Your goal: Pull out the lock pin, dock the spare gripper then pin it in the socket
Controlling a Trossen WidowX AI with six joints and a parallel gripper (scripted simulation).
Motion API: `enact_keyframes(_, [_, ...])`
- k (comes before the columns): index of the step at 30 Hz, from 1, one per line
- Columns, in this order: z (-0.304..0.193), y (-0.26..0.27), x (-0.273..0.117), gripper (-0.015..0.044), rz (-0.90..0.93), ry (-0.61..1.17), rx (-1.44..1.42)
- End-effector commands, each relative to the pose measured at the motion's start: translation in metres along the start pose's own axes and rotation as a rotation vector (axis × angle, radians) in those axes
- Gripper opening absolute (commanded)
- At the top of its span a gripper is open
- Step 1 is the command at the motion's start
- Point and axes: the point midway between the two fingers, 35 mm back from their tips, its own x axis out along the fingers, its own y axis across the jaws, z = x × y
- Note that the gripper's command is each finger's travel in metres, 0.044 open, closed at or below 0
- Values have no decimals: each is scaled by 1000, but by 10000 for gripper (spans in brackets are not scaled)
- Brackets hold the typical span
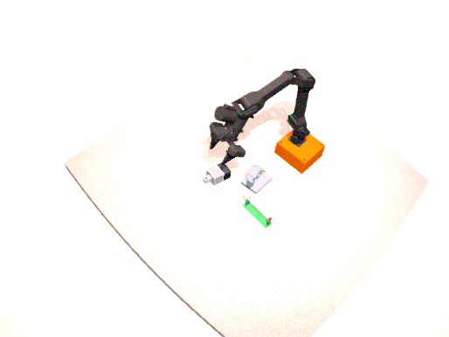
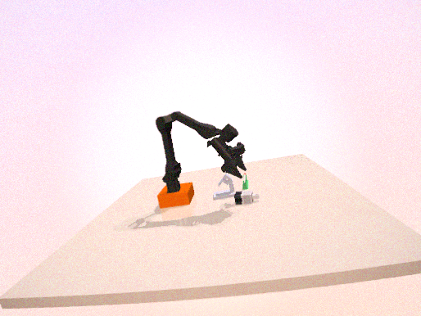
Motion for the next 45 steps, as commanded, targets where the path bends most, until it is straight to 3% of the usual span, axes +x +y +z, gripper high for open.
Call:
enact_keyframes(1, [-2,3,2,440,6,-1,-18])
enact_keyframes(11, [-36,-1,59,440,-14,14,-106])
enact_keyframes(45, [-62,-7,104,440,-14,14,-108])
